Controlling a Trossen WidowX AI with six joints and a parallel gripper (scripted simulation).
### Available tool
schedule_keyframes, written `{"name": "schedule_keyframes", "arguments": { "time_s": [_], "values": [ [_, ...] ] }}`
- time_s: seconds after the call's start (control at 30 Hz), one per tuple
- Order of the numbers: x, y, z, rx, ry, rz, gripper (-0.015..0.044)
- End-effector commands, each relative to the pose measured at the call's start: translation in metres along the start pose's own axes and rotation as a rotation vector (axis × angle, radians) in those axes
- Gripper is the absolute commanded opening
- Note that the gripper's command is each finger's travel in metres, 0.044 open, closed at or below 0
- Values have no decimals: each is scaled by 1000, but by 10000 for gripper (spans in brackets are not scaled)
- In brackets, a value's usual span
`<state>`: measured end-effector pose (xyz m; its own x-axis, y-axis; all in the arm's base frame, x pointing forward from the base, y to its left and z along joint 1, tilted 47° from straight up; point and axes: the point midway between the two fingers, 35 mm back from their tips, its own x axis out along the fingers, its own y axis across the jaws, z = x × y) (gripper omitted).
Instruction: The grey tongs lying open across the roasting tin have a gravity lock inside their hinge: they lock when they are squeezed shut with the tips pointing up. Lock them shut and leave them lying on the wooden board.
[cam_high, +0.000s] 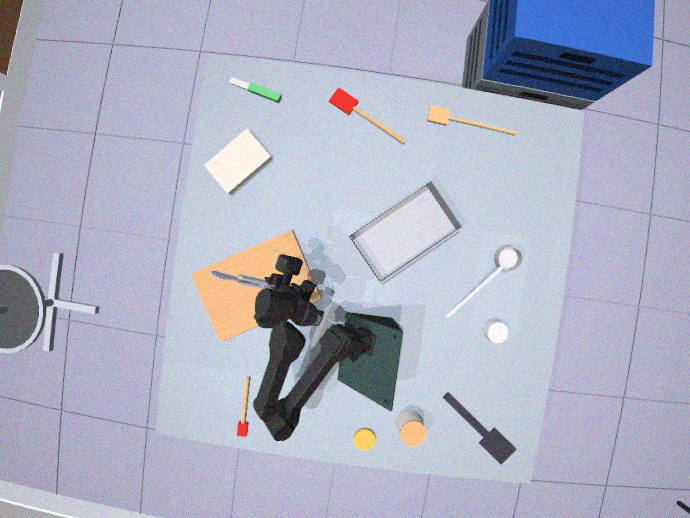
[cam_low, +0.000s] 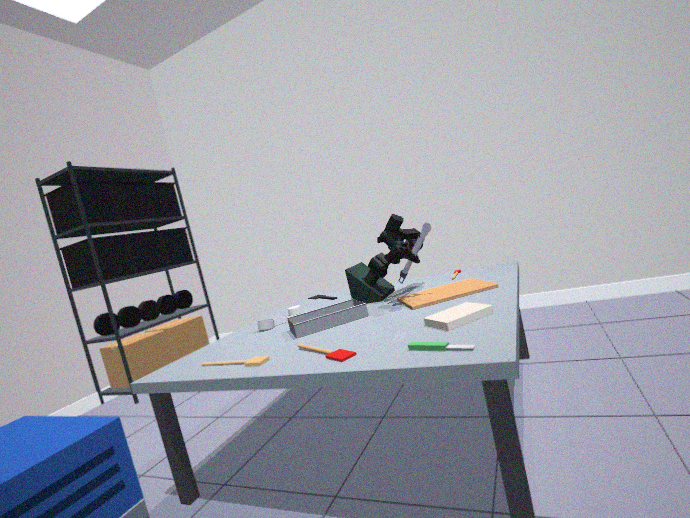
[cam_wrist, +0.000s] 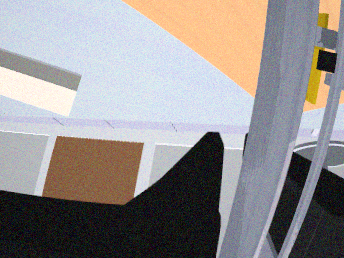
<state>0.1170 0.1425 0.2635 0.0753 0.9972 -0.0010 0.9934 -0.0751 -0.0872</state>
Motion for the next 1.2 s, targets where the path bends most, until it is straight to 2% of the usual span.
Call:
{"name": "schedule_keyframes", "arguments": {
  "time_s": [0.0,0.53,1.17],
  "values": [
    [1,1,-2,1,0,4,-150],
    [11,25,-24,12,-98,111,-150],
    [17,27,-25,9,-394,107,-150]
  ]
}}
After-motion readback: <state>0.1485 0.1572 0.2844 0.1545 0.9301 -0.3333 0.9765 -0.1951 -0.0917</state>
